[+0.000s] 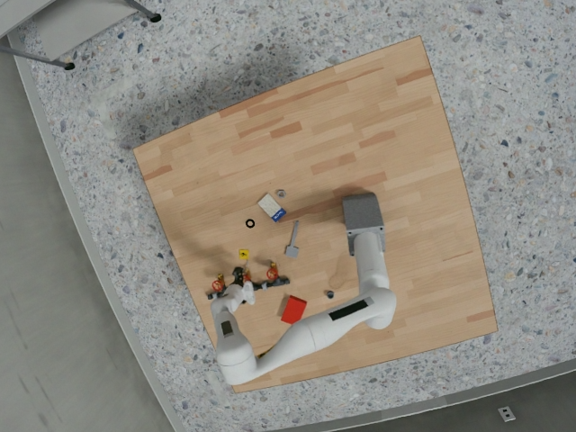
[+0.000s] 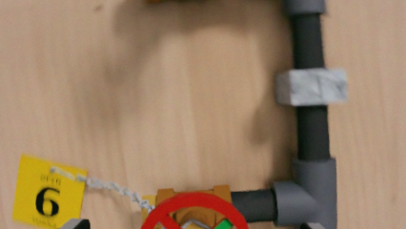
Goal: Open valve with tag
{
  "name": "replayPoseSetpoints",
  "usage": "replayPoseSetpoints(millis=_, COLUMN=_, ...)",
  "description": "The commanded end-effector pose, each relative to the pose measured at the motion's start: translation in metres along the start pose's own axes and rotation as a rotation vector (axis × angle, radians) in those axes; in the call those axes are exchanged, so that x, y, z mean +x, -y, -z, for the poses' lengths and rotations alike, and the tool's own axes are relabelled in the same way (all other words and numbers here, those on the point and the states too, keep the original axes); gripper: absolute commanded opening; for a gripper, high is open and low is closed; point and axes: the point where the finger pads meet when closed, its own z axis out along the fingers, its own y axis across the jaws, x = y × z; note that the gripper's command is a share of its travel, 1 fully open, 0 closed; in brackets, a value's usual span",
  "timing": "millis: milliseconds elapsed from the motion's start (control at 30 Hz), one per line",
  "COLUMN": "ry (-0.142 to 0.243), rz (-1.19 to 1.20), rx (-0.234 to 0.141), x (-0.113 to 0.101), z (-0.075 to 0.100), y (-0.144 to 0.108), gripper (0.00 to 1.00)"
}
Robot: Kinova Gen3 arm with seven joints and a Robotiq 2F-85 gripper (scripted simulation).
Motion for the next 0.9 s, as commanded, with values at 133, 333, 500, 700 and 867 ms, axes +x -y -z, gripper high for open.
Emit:
replayPoseSetpoints(millis=133, ry=0.004, rz=-0.421, rx=0.011, x=-0.0006, z=0.0008, y=0.0000, gripper=1.00)
replayPoseSetpoints(millis=333, ry=0.005, rz=-0.614, rx=0.010, x=-0.0006, z=0.0008, y=0.0000, gripper=1.00)
replayPoseSetpoints(millis=500, ry=0.006, rz=-0.826, rx=0.010, x=-0.0006, z=0.0008, y=0.0000, gripper=1.00)
replayPoseSetpoints(millis=700, ry=0.008, rz=-1.029, rx=0.009, x=-0.0006, z=0.0008, y=0.0000, gripper=1.00)
replayPoseSetpoints(millis=867, ry=0.008, rz=-1.109, rx=0.009, x=-0.0006, z=0.0008, y=0.0000, gripper=1.00)
